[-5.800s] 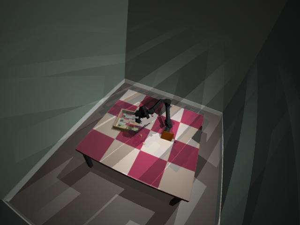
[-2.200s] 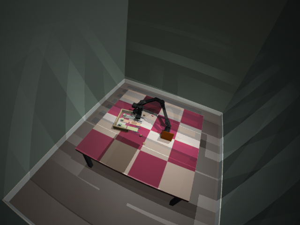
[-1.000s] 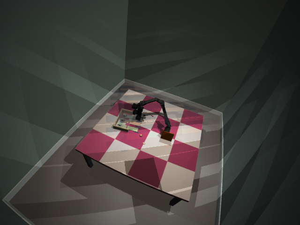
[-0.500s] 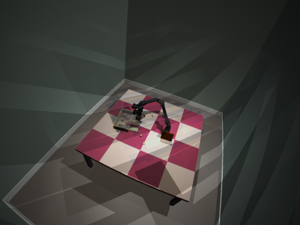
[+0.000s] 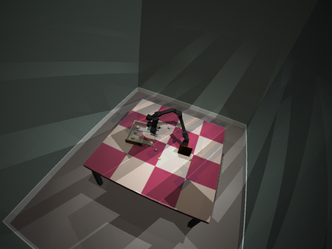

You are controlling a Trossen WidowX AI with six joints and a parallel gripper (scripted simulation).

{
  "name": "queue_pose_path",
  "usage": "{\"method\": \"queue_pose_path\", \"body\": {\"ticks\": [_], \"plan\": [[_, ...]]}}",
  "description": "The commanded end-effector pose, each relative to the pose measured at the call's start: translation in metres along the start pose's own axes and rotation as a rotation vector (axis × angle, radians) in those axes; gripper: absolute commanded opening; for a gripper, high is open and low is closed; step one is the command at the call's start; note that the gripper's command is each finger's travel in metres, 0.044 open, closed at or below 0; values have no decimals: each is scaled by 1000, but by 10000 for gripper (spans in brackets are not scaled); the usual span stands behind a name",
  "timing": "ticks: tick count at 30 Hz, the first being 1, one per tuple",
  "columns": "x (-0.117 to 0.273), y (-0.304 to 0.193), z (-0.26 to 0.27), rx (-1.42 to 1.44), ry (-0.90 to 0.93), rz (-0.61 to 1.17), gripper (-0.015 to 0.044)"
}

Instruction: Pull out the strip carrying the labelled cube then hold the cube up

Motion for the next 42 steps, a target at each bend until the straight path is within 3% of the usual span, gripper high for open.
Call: {"method": "queue_pose_path", "body": {"ticks": [1,42], "plan": [[-4,0,1,6,4,5,0],[-7,-21,5,7,4,6,0]]}}
Point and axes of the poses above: the point midway between the two fingers, 35 mm back from their tips, its own x axis back along the fingers, its own z axis across the jaws, y = z × x, the point moved 1 cm from there along x, back along the fingers, and after that the axes turned 10 degrees about x, right-handed, at the moved point
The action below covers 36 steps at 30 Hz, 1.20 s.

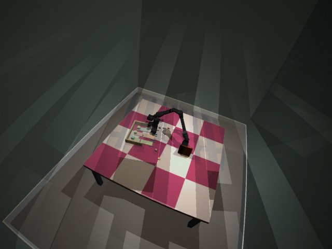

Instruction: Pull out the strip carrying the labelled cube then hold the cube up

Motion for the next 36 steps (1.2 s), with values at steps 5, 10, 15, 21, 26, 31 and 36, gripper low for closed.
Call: {"method": "queue_pose_path", "body": {"ticks": [5,10,15,21,26,31,36], "plan": [[-6,-18,4,9,7,20,0],[-6,-25,5,9,7,20,0],[-7,-33,7,10,7,21,0],[-7,-41,9,10,7,21,0],[-7,-48,10,10,7,21,0],[-7,-56,12,11,7,22,0],[-7,-63,14,11,7,22,0]]}}
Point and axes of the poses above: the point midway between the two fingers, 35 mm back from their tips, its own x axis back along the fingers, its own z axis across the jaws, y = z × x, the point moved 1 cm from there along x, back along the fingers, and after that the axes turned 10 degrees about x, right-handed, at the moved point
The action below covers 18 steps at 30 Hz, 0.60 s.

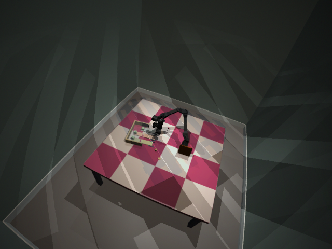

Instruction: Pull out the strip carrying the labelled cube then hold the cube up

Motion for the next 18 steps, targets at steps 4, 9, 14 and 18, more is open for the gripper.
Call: {"method": "queue_pose_path", "body": {"ticks": [4,9,14,18], "plan": [[-7,-18,5,11,8,26,0],[-7,-25,6,11,8,26,0],[-6,-32,8,12,8,27,0],[-6,-38,9,12,8,27,0]]}}
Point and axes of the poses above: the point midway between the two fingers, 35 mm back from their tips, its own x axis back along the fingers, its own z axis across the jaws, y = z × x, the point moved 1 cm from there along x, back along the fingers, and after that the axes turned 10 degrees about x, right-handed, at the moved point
